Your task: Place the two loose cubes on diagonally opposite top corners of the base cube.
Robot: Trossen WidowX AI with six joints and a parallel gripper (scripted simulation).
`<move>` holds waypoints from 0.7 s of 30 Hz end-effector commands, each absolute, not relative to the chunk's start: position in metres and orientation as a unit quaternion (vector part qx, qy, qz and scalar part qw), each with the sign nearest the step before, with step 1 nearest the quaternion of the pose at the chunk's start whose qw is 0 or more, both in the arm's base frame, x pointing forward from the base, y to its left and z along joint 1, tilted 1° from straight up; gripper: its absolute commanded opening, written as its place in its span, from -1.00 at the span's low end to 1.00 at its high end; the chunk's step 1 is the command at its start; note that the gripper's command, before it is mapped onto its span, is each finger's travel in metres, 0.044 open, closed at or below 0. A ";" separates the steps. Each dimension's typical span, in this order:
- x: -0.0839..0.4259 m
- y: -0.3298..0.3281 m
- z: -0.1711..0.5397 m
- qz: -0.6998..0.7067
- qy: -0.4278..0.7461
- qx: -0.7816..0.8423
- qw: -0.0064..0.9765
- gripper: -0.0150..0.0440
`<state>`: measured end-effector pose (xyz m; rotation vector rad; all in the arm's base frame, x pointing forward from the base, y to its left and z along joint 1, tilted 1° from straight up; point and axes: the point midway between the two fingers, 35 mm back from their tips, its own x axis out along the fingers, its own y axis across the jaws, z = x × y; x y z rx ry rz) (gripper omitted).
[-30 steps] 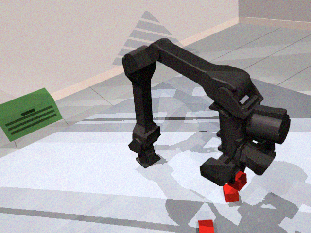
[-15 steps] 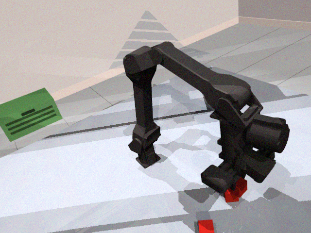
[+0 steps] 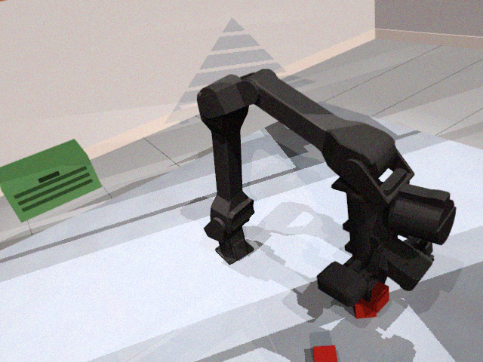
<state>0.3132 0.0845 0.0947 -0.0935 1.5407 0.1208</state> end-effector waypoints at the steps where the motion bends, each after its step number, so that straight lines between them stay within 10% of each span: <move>1: 0.313 0.084 0.094 0.052 0.696 -0.042 0.715 -0.14; 21: 0.313 0.084 0.102 0.054 0.696 -0.042 0.715 0.20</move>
